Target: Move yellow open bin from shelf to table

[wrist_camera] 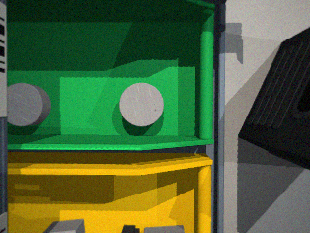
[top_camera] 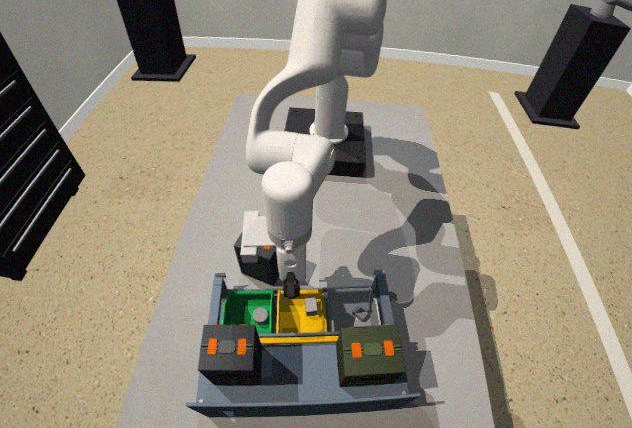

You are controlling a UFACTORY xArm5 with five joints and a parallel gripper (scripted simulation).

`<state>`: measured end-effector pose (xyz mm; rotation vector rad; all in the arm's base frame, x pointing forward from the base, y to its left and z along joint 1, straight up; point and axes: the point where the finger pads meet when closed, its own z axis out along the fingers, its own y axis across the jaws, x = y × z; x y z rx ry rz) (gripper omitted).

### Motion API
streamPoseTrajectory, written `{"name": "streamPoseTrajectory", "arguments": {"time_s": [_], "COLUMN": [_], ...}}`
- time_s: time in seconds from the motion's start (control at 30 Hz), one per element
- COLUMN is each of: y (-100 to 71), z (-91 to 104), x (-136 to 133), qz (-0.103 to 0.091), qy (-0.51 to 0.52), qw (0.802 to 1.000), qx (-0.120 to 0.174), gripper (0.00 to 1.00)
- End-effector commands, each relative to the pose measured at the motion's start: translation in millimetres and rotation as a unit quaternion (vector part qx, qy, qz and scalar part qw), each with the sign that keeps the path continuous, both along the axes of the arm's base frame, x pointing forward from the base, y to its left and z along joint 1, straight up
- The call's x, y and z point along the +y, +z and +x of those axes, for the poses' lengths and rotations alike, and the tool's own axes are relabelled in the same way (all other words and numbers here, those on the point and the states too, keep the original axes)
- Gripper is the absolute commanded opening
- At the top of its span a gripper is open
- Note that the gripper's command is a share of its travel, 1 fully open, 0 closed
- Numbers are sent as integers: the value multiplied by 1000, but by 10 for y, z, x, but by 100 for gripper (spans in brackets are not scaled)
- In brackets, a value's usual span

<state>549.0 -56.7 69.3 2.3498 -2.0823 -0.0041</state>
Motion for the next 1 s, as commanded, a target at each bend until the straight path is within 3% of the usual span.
{"name": "streamPoseTrajectory", "arguments": {"time_s": [0.0,0.97], "y": [-47,-517], "z": [9,10], "x": [-1,1], "qz": [-2,-2], "qy": [0,0], "qw": [1000,1000], "qx": [-1,-1], "gripper": [100,100]}}
